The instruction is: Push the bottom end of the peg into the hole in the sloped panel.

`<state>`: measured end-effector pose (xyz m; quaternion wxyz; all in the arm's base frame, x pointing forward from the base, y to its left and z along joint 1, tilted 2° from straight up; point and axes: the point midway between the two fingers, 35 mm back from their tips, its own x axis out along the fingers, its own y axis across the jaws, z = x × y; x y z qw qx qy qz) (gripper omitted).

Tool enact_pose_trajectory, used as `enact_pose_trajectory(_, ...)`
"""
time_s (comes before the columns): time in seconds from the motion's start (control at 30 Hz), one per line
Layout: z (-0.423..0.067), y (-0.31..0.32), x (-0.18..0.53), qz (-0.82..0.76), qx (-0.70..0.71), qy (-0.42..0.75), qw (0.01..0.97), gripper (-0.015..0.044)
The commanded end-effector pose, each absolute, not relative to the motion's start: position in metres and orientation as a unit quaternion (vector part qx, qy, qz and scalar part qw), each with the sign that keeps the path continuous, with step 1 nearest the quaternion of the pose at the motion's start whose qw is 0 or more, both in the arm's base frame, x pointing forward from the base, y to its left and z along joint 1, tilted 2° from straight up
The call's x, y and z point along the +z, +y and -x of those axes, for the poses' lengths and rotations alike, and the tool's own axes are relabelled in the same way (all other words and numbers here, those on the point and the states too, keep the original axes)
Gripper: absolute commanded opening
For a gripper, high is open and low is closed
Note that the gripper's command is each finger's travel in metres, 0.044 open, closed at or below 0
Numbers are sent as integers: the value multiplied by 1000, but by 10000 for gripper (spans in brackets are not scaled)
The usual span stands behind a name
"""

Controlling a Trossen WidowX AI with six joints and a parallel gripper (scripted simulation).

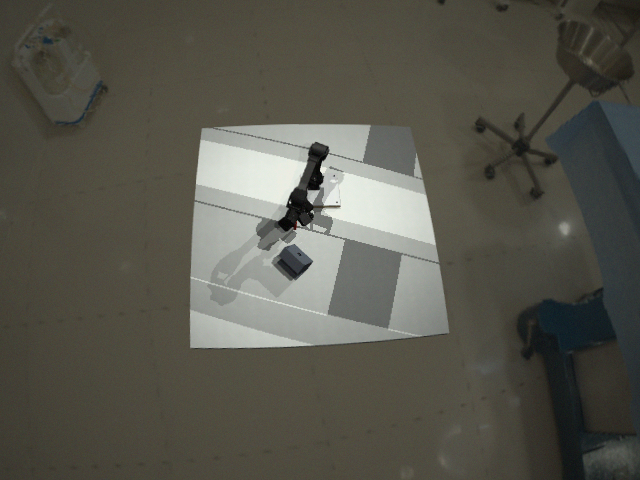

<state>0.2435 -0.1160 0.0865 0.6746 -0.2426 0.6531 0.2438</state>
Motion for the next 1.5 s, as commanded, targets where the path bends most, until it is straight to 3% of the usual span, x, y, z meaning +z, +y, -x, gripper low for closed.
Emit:
enact_pose_trajectory(0.0, -243, -115, 77, 238, 245, 654, 675, 440)
enact_pose_trajectory(0.77, -243, -113, 46, 238, 245, 654, 675, 440)
enact_pose_trajectory(1.27, -243, -114, 49, 242, 245, 654, 674, 46)
enact_pose_trajectory(1.47, -243, -114, 49, 242, 245, 654, 674, 6)
